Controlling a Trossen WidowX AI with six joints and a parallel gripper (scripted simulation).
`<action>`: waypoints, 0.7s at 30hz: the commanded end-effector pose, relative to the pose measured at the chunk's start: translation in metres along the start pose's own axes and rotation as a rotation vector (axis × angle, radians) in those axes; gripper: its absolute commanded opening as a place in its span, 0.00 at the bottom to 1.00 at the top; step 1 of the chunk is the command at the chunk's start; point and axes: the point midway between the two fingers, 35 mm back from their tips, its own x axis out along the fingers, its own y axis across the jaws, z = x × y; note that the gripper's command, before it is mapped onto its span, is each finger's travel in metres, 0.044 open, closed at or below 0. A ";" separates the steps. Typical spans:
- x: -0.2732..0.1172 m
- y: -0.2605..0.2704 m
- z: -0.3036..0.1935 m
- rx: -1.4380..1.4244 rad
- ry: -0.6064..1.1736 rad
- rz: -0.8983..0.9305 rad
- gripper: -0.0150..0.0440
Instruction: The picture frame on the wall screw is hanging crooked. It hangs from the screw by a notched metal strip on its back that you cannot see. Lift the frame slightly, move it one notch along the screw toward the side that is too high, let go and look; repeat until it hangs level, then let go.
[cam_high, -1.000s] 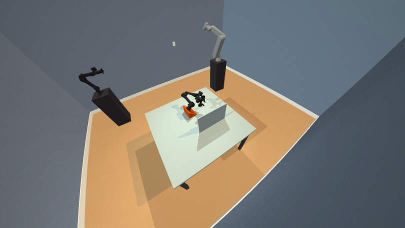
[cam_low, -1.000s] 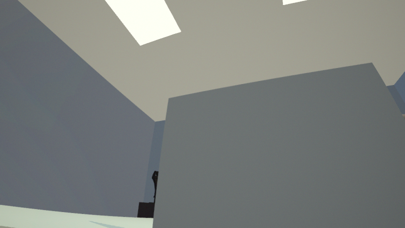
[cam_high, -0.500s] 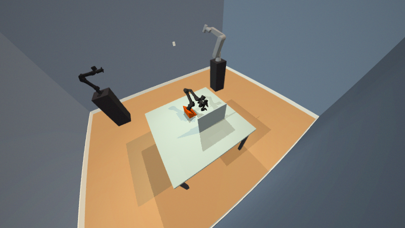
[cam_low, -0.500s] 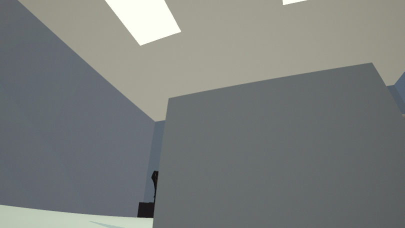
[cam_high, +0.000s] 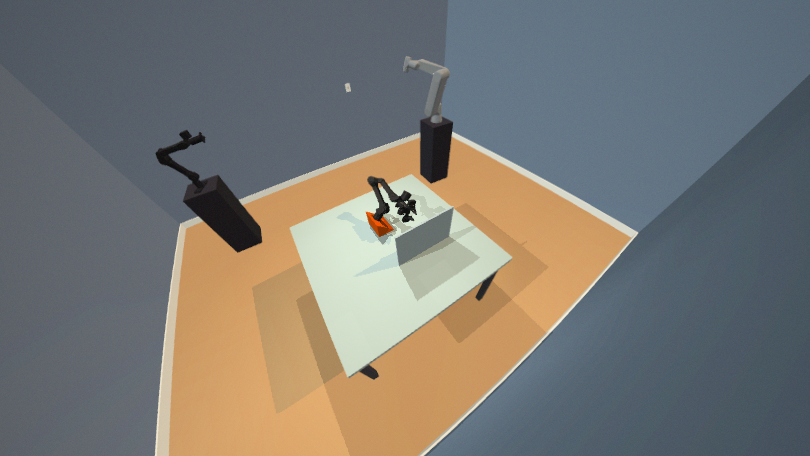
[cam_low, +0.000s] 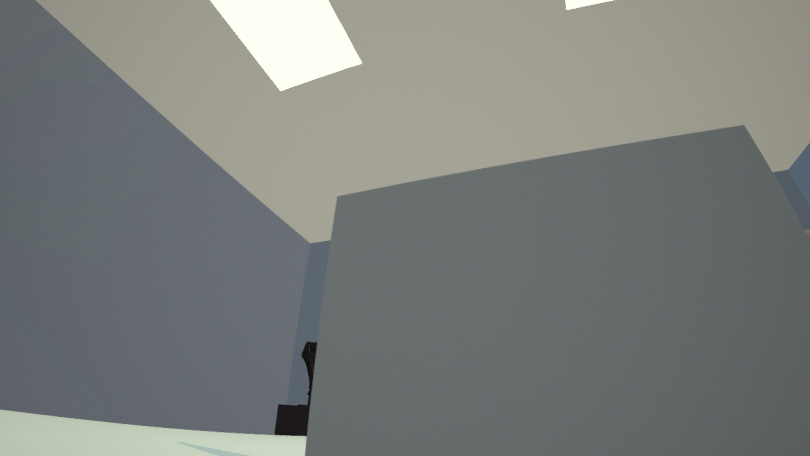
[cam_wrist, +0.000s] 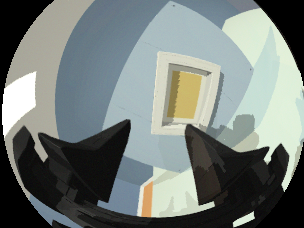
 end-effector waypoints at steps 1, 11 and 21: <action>0.011 0.001 -0.002 0.003 0.002 -0.005 0.69; 0.076 -0.002 0.000 0.002 0.003 -0.002 0.69; 0.077 -0.002 0.000 0.002 0.003 -0.002 0.69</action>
